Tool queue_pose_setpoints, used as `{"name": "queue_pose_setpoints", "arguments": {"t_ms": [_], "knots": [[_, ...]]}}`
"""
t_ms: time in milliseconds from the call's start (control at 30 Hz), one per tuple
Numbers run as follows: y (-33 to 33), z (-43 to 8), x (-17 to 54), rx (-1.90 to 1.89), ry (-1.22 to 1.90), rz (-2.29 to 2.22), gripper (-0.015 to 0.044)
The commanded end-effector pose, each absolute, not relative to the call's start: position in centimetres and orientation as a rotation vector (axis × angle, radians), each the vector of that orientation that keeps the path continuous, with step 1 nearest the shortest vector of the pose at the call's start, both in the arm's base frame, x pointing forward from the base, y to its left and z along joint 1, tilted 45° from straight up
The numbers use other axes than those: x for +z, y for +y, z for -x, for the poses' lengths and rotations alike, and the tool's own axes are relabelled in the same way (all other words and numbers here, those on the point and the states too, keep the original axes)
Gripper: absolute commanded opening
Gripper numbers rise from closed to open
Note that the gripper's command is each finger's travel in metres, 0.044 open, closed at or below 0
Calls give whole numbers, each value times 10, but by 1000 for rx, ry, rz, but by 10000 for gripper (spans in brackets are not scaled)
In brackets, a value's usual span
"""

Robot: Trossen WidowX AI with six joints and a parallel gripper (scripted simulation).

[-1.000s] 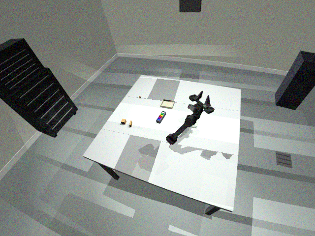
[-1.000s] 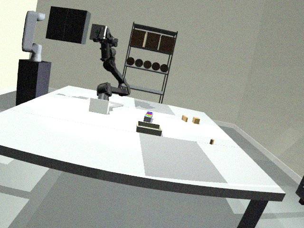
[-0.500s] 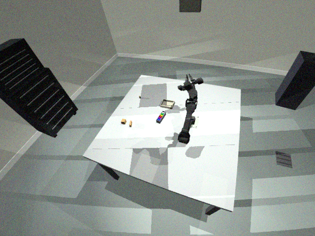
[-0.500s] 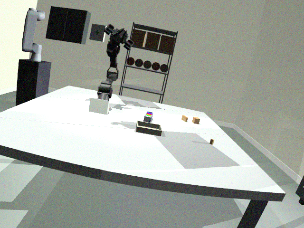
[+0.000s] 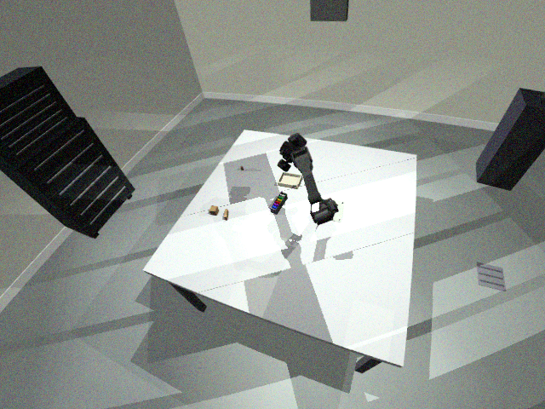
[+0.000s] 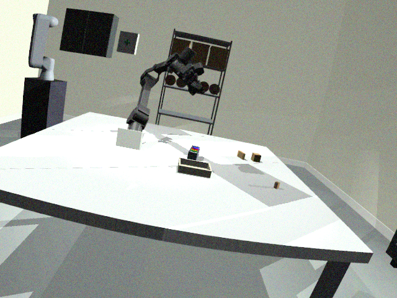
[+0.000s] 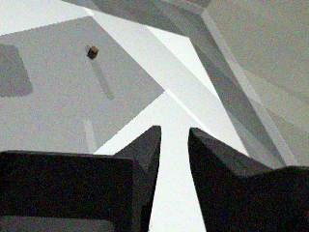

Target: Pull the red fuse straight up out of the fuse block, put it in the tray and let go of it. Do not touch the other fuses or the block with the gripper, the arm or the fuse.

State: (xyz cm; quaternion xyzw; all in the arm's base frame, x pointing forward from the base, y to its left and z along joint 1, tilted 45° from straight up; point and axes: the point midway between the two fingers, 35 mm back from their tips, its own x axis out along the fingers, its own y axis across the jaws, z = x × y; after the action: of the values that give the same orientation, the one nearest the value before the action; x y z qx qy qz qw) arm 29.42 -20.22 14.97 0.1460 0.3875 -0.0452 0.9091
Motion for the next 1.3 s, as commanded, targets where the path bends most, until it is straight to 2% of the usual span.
{"name": "queue_pose_setpoints", "arguments": {"t_ms": [0,167,400,1267], "knots": [[-141,-320,118,145,975,-376,73],[-61,-324,88,383,1229,-490,73],[30,-303,63,621,1597,-591,73],[42,-301,49,626,1607,-593,73]]}}
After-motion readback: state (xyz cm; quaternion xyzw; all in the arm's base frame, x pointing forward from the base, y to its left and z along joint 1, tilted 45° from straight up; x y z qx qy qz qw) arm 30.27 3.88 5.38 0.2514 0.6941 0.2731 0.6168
